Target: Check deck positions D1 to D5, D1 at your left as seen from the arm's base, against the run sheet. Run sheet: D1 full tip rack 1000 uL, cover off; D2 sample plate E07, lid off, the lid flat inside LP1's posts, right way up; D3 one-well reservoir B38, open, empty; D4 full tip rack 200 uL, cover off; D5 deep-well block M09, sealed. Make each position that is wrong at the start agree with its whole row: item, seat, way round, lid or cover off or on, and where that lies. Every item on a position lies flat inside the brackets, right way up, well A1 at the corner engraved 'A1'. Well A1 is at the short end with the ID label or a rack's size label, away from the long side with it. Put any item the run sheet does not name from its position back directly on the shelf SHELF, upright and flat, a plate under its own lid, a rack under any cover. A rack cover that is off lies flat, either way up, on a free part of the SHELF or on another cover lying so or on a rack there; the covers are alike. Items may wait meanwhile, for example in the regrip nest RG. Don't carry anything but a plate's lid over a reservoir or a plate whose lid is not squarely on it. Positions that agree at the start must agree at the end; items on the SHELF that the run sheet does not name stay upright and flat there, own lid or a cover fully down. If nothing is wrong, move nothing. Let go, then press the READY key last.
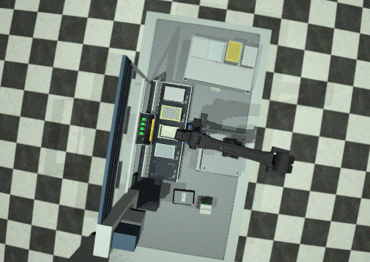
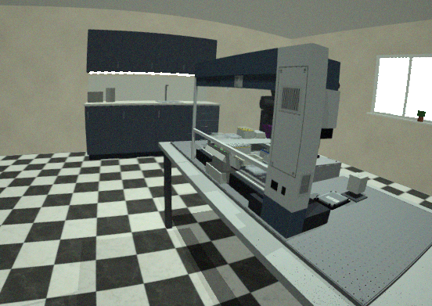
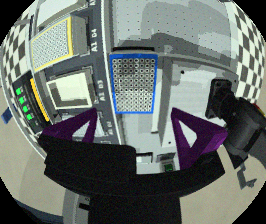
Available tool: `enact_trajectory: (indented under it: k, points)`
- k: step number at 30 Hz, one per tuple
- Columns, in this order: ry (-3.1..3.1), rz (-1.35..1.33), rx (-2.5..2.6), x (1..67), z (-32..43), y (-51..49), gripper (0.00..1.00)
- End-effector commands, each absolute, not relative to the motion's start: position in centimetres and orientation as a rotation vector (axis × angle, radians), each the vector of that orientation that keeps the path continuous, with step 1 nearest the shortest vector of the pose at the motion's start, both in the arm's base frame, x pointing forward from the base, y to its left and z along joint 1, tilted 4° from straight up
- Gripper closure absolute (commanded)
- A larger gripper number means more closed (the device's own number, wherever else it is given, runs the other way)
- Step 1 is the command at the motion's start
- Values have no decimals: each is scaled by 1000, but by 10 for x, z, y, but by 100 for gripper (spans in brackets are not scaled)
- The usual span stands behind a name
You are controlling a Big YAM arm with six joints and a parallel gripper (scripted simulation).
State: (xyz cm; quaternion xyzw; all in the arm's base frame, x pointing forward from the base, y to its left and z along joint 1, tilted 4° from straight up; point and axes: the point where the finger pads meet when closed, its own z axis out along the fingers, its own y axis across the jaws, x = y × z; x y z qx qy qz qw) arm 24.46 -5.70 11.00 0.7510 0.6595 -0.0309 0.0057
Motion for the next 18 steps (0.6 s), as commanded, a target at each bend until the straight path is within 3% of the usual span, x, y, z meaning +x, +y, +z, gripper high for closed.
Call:
enact_trajectory:
  k: [1,18]
  points:
    - [2057,-92,2343,249,105,-61,0]
    - [2055,-92,2345,248,80,-63,0]
